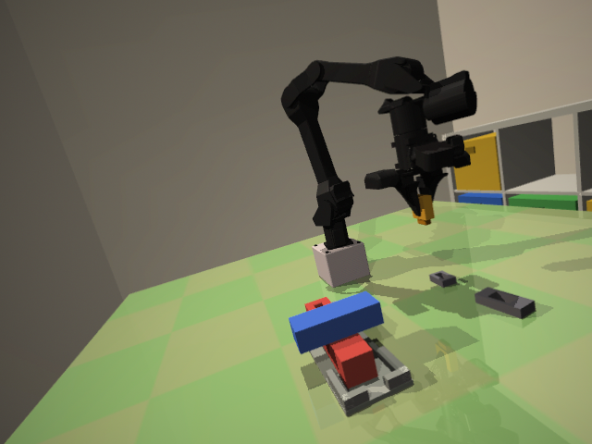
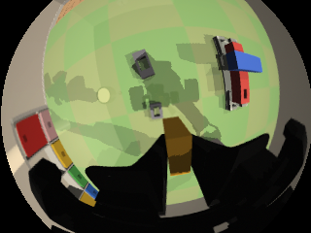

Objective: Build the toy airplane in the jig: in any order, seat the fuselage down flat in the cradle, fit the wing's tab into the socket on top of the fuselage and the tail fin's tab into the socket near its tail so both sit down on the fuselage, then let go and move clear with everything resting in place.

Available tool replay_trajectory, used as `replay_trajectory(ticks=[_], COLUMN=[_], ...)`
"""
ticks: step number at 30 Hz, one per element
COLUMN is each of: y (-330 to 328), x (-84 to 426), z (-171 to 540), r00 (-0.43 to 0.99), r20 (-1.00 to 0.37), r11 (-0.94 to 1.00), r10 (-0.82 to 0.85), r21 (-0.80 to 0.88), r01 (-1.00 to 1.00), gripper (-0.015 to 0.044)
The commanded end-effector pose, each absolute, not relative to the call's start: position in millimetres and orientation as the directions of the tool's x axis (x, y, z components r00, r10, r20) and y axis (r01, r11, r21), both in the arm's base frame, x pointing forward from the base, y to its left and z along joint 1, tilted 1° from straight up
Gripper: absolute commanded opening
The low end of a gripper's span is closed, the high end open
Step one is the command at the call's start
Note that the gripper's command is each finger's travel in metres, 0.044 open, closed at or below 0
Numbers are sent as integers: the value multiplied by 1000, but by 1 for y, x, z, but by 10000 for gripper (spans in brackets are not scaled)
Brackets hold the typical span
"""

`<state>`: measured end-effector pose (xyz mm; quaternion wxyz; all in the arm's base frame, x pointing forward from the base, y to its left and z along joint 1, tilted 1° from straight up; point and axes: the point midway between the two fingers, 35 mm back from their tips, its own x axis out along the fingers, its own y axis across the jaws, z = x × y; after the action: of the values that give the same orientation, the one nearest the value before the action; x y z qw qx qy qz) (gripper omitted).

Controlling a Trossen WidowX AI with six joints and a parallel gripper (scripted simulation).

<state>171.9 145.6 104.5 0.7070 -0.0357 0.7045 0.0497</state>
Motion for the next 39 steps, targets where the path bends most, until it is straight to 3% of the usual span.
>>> replay_trajectory(ticks=[1, 39], y=[136, 30], x=[179, 232], z=[102, 79], r00=[-1, 13], r20=[-1000, -1000], r11=[993, 995], r10=[17, 5], r21=[17, 3], r01=[-118, -96], gripper=[0, 0])
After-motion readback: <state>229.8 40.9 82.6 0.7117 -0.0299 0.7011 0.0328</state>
